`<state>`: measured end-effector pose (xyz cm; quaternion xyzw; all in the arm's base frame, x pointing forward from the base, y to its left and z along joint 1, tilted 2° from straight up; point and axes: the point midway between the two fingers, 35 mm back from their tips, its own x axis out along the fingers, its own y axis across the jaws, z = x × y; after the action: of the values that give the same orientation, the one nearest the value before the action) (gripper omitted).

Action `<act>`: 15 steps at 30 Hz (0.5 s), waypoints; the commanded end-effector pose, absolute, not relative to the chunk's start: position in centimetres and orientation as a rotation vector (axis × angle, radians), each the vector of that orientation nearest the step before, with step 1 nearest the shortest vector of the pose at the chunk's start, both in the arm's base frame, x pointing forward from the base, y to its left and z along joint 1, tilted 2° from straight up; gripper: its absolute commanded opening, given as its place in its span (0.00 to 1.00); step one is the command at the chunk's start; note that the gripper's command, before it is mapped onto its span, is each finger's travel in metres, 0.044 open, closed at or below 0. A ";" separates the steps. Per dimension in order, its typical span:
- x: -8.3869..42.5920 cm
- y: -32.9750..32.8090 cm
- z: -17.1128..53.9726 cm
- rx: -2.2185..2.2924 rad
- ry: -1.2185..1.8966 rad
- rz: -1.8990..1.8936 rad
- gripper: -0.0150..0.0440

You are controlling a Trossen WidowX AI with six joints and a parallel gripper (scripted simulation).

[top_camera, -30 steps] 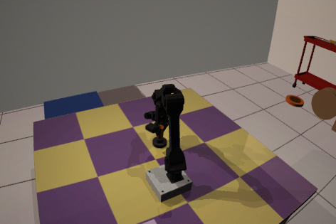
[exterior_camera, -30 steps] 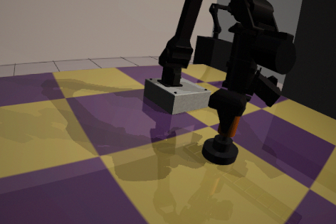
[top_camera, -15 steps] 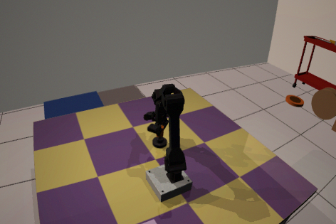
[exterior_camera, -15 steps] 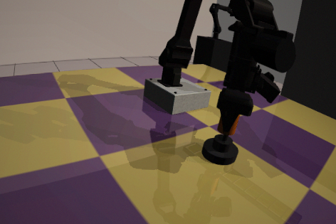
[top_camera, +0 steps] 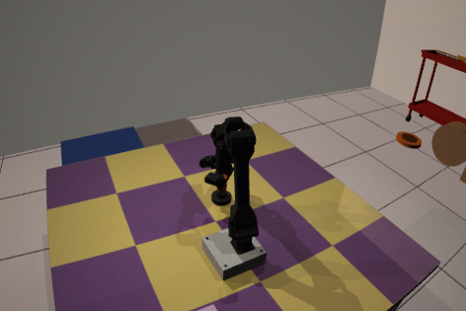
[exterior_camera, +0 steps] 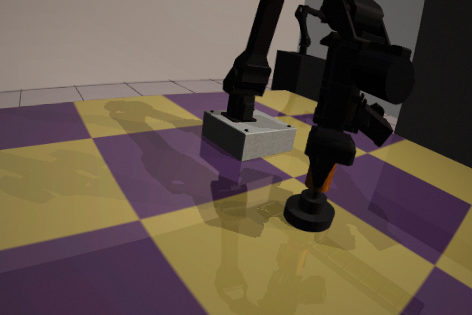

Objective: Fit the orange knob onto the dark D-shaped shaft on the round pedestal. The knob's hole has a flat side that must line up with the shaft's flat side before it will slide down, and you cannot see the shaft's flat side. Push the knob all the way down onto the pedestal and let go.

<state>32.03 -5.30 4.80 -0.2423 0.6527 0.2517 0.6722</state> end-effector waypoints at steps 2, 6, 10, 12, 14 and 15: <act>32.0 -5.3 4.8 -0.552 1.468 0.567 0.25; 32.0 -5.3 4.9 -0.552 1.468 0.567 0.25; 32.2 -5.3 5.2 -0.552 1.468 0.567 0.25; 32.2 -5.3 5.3 -0.559 1.466 0.574 0.25; 32.2 -5.3 5.3 -0.594 1.456 0.608 0.25; 32.2 -5.3 5.3 -0.619 1.448 0.633 0.25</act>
<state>32.04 -5.29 5.07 -0.2536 0.6489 0.2636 0.6672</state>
